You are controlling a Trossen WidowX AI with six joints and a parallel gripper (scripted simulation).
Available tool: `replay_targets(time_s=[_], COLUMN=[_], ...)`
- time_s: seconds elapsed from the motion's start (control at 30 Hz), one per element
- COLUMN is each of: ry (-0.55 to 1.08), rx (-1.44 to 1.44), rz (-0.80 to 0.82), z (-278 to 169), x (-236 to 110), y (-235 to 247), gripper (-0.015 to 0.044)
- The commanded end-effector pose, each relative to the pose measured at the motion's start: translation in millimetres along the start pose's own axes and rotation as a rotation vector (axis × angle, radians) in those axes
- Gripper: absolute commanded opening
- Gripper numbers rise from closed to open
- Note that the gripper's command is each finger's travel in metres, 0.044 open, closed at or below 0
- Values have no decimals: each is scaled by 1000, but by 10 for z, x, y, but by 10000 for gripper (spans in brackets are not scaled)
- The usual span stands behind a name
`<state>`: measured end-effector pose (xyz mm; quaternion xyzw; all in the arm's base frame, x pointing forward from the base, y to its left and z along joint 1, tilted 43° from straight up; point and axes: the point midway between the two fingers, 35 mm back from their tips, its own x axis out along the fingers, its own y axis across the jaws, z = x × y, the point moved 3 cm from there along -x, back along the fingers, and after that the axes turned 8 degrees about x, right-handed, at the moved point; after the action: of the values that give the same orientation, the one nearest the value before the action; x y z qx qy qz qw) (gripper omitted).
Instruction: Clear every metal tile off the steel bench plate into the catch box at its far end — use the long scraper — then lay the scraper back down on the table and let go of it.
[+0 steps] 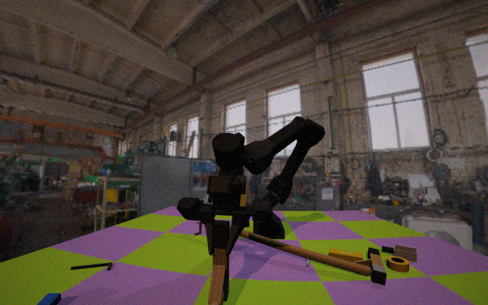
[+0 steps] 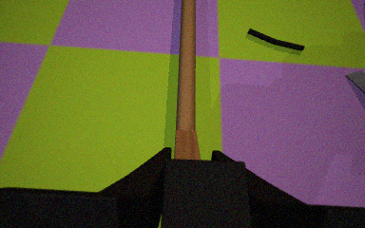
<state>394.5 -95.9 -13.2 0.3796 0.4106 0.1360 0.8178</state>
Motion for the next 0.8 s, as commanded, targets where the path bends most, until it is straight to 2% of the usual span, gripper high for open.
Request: replay_targets(time_s=[0.0, 0.77], ry=[-11, -15], rx=[-6, -4], rz=[1, 2], z=[-17, -330], x=[-68, -273], y=[-6, -26], gripper=[0, 0])
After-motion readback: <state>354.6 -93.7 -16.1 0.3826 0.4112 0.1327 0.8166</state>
